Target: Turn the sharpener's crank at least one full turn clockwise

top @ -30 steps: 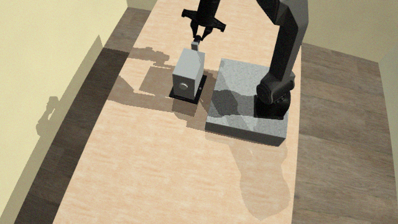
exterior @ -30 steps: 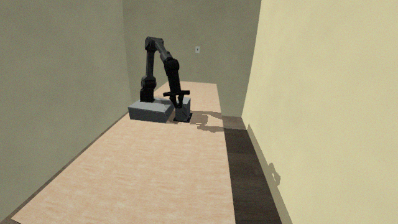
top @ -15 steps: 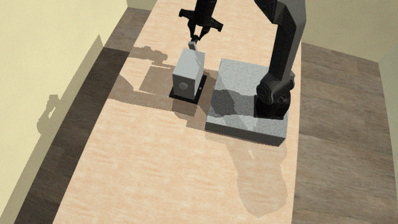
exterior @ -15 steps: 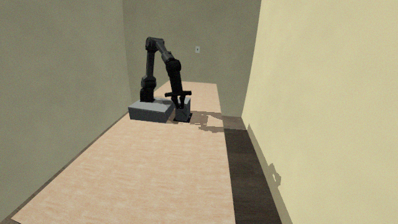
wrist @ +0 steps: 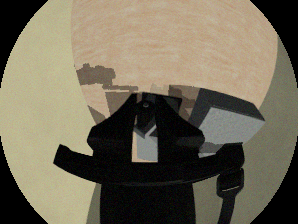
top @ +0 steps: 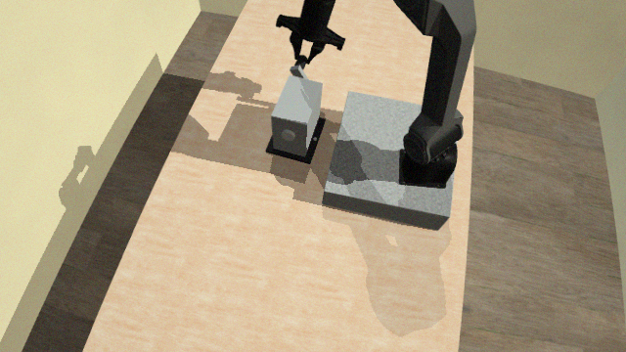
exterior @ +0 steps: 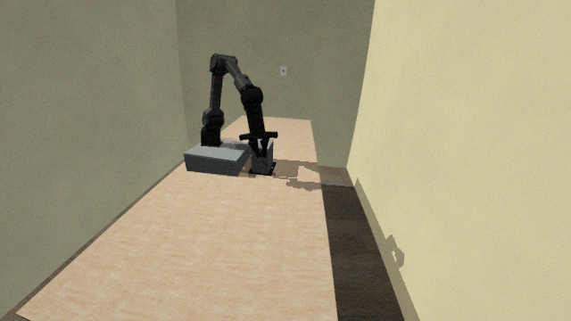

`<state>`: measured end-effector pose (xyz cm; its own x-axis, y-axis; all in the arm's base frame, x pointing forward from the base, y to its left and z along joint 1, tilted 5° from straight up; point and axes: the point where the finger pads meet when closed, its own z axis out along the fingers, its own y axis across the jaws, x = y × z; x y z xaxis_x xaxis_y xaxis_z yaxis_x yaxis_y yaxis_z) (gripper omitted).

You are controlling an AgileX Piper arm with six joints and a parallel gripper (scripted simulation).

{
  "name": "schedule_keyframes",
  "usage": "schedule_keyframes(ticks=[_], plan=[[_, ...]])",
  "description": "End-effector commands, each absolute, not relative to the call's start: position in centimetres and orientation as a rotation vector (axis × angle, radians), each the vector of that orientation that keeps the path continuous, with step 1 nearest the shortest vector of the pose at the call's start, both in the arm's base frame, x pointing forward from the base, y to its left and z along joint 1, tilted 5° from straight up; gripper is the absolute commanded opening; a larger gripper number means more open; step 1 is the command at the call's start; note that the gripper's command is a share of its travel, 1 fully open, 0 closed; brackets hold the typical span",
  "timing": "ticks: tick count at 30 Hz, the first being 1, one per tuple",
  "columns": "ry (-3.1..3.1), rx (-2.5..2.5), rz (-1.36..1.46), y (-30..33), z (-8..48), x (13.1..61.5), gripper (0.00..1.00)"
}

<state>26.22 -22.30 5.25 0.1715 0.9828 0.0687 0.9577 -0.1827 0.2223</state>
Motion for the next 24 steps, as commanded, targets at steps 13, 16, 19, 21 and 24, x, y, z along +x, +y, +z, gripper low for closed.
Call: schedule_keyframes(ticks=[13, 16, 19, 21, 24], plan=[[1.92, 2.301, 0.296, -22.5, 4.5, 27.4, 0.2], [1.921, 2.301, 0.296, -22.5, 4.3, 27.6, 0.2], [1.921, 2.301, 0.296, -22.5, 4.1, 27.9, 0.2], [1.921, 2.301, 0.296, -22.5, 3.9, 28.0, 0.2], [1.921, 2.301, 0.296, -22.5, 3.7, 28.1, 0.2]])
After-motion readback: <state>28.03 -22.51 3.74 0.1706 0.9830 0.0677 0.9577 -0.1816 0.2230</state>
